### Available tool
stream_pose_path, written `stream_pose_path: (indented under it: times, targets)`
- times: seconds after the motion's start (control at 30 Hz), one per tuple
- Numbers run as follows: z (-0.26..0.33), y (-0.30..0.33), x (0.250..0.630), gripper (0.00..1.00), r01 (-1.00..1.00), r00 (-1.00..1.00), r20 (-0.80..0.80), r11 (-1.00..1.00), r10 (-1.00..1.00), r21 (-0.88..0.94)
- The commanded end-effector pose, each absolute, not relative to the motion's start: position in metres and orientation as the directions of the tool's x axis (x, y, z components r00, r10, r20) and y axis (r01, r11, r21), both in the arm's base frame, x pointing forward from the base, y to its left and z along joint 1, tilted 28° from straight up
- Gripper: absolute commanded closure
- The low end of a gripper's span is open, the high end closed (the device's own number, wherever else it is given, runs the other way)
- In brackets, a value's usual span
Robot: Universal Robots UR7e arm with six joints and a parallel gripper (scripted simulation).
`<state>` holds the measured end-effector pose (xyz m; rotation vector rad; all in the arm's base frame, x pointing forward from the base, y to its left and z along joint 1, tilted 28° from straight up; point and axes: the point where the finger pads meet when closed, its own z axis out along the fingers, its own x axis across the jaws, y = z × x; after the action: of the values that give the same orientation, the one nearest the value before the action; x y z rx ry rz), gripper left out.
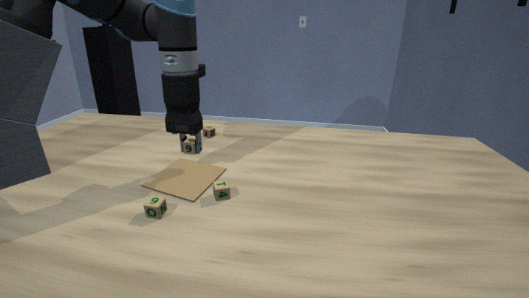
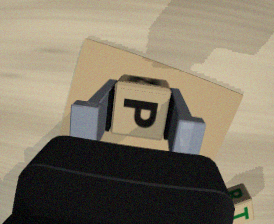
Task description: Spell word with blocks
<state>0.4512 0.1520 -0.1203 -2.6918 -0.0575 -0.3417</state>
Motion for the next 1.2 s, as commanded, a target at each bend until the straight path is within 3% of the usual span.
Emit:
stream_pose_path:
  times: [0.0, 1.17]
  targets:
    - [-0.134, 0.159, 0.458, 0.43, 0.094, 0.967, 0.256, -0.911, -0.013, -0.402]
    - [-0.151, 0.167, 0.462, 0.43, 0.093, 0.967, 0.255, -0.91, -0.014, -0.403]
